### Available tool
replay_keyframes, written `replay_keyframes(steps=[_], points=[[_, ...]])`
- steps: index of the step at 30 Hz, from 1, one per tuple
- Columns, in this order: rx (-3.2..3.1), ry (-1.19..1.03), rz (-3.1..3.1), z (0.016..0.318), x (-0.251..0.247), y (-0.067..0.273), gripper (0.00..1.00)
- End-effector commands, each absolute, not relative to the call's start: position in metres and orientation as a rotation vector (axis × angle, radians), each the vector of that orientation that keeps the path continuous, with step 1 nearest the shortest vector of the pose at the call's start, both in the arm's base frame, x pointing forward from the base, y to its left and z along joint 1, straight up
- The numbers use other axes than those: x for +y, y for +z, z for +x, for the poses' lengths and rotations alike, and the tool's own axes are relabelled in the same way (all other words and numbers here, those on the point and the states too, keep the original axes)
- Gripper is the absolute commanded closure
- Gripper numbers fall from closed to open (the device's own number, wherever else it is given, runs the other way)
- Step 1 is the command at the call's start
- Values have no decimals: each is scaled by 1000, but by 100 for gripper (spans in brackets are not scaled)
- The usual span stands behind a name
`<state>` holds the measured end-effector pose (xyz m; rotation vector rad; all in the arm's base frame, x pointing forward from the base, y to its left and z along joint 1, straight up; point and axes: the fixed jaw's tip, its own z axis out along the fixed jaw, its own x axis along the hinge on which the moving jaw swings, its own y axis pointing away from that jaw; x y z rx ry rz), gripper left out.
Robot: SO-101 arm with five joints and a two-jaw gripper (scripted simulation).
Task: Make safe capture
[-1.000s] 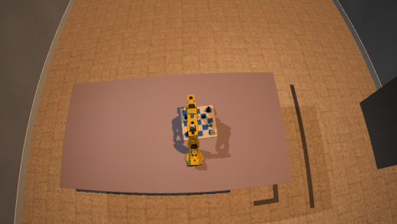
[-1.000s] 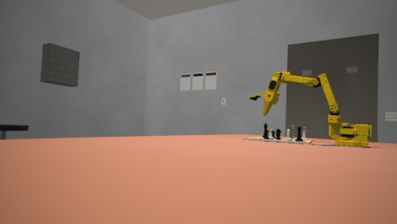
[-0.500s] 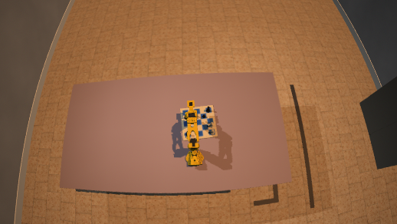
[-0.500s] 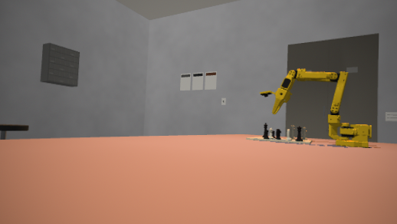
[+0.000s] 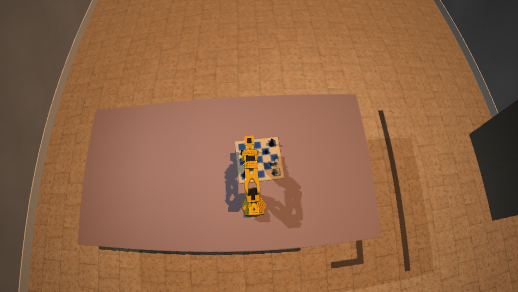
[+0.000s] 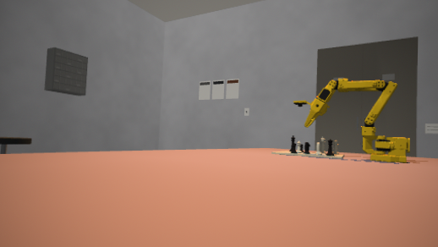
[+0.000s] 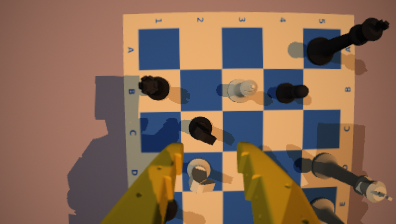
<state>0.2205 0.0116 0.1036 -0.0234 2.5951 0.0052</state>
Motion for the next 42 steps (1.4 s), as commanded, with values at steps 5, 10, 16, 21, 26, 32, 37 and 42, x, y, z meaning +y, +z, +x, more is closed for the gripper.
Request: replay_keyframes(steps=[5, 10, 16, 21, 26, 32, 37, 42], points=[[2594, 12, -24, 219, 13, 102, 87], [2594, 14, -31, 216, 14, 97, 87], [2594, 14, -33, 216, 15, 96, 87], [2594, 14, -33, 216, 15, 95, 87], [2594, 14, -33, 216, 15, 93, 87], [2595, 14, -33, 216, 15, 85, 87], [2595, 14, -33, 216, 15, 74, 87], [2595, 14, -33, 216, 15, 65, 87]])
